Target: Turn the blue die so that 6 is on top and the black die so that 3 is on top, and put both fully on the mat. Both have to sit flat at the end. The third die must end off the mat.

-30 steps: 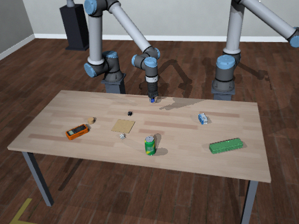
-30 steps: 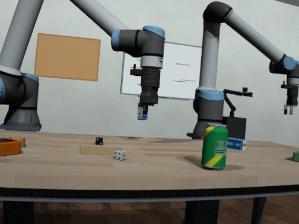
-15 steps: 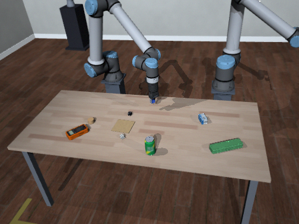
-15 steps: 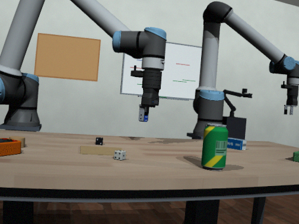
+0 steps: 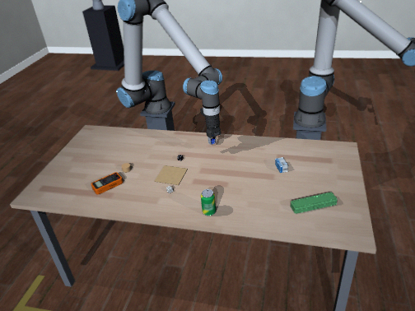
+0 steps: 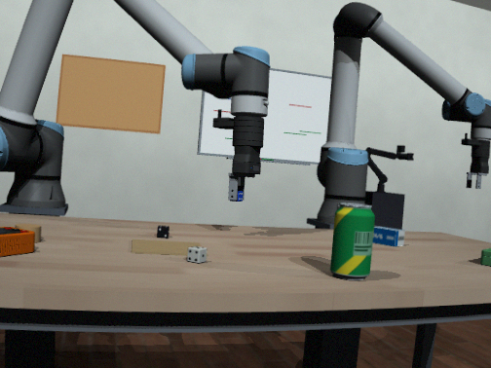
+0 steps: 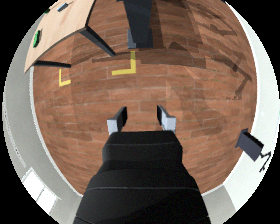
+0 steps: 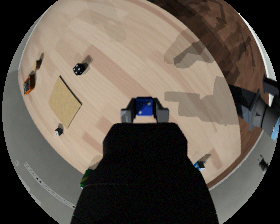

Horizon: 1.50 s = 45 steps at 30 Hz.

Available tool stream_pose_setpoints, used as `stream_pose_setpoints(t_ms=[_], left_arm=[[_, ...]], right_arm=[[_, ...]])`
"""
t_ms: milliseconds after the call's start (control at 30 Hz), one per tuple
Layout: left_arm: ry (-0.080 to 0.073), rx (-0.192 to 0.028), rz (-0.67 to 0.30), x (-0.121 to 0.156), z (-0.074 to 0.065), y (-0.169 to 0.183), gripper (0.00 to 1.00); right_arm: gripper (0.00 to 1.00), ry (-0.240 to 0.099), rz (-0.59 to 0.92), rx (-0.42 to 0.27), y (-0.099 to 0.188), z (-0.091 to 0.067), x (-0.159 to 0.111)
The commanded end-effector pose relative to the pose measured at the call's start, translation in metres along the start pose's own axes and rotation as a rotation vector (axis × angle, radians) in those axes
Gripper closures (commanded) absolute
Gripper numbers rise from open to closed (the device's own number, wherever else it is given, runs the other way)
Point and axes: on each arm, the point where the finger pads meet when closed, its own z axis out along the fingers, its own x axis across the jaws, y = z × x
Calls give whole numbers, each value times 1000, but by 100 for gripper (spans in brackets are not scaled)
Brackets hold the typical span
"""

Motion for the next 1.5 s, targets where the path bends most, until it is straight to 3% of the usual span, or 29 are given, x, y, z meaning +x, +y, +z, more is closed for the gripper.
stream_pose_setpoints(t_ms=[0,200,600,667,967,1467], left_arm=[[0,-2,0,0,-1,1,0],[0,-2,0,0,-1,1,0],[0,-2,0,0,-1,1,0],[0,-2,0,0,-1,1,0],[0,-2,0,0,-1,1,0],[0,-2,0,0,-1,1,0]], right_arm=[[51,1,0,-60,1,-1,0],[51,1,0,-130,0,-1,0],[51,1,0,-427,-2,1,0],[51,1,0,-427,-2,1,0],[51,1,0,-667,-4,1,0],[51,1,1,-918,-6,1,0]])
